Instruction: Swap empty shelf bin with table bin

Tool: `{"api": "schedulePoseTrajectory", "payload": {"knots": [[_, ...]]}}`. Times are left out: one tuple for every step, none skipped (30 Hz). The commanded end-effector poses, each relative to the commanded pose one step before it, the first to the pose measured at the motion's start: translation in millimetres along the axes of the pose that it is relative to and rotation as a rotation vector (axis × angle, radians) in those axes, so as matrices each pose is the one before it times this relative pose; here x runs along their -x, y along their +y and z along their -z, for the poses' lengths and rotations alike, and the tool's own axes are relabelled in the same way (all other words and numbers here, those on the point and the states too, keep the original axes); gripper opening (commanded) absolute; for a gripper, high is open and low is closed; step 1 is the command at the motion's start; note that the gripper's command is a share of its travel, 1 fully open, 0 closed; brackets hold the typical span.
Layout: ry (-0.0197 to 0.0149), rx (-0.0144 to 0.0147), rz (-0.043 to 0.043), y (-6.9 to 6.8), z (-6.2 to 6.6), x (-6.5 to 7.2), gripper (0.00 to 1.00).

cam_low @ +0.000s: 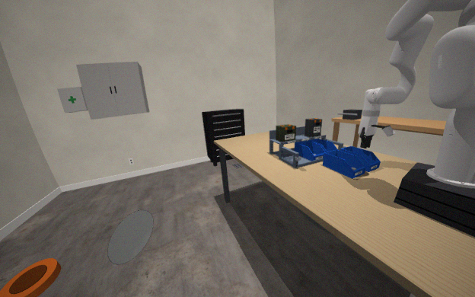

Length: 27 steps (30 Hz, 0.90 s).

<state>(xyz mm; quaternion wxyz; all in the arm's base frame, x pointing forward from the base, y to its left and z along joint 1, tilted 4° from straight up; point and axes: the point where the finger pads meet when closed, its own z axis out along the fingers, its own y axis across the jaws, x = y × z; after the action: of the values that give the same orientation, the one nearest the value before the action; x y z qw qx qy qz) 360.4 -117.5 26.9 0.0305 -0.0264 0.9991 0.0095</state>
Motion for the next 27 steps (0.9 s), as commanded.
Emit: {"api": "schedulePoseTrajectory", "payload": {"knots": [[-0.00338,-0.00144,0.00009,-0.47,9.69,1.29,0.26],[0.0,0.00001,0.0,0.0,1.92,0.01,0.26],[0.0,0.0,0.0,0.0,1.91,0.0,0.26],[0.0,-0.00001,0.0,0.0,1.9,-0.01,0.26],[0.0,0.00001,0.0,0.0,1.87,0.01,0.26],[0.0,0.0,0.0,0.0,1.85,0.0,0.26],[0.0,0.0,0.0,0.0,1.82,0.0,0.26],[0.0,0.00001,0.0,0.0,1.79,0.01,0.26],[0.0,0.0,0.0,0.0,0.0,0.0,0.26],[0.0,0.0,0.0,0.0,0.0,0.0,0.26],[0.0,-0.00001,0.0,0.0,1.76,-0.01,0.26],[0.0,0.0,0.0,0.0,1.73,0.0,0.26],[0.0,0.0,0.0,0.0,1.69,0.0,0.26],[0.0,-0.00001,0.0,0.0,1.65,-0.01,0.26],[0.0,0.0,0.0,0.0,1.61,0.0,0.26],[0.0,0.0,0.0,0.0,1.57,0.0,0.26],[0.0,0.0,0.0,0.0,1.52,0.0,0.26],[0.0,0.0,0.0,0.0,1.48,0.0,0.26],[0.0,0.0,0.0,0.0,1.43,0.01,0.26],[0.0,0.0,0.0,0.0,1.38,0.0,0.26],[0.0,-0.00001,0.0,0.0,1.33,-0.01,0.26],[0.0,0.0,0.0,0.0,1.27,0.0,0.26],[0.0,0.0,0.0,0.0,1.22,0.0,0.26],[0.0,0.0,0.0,0.0,1.16,0.0,0.26],[0.0,0.0,0.0,0.0,1.1,-0.01,0.26],[0.0,0.0,0.0,0.0,0.0,0.0,0.26],[0.0,0.0,0.0,0.0,0.0,0.0,0.26]]}}
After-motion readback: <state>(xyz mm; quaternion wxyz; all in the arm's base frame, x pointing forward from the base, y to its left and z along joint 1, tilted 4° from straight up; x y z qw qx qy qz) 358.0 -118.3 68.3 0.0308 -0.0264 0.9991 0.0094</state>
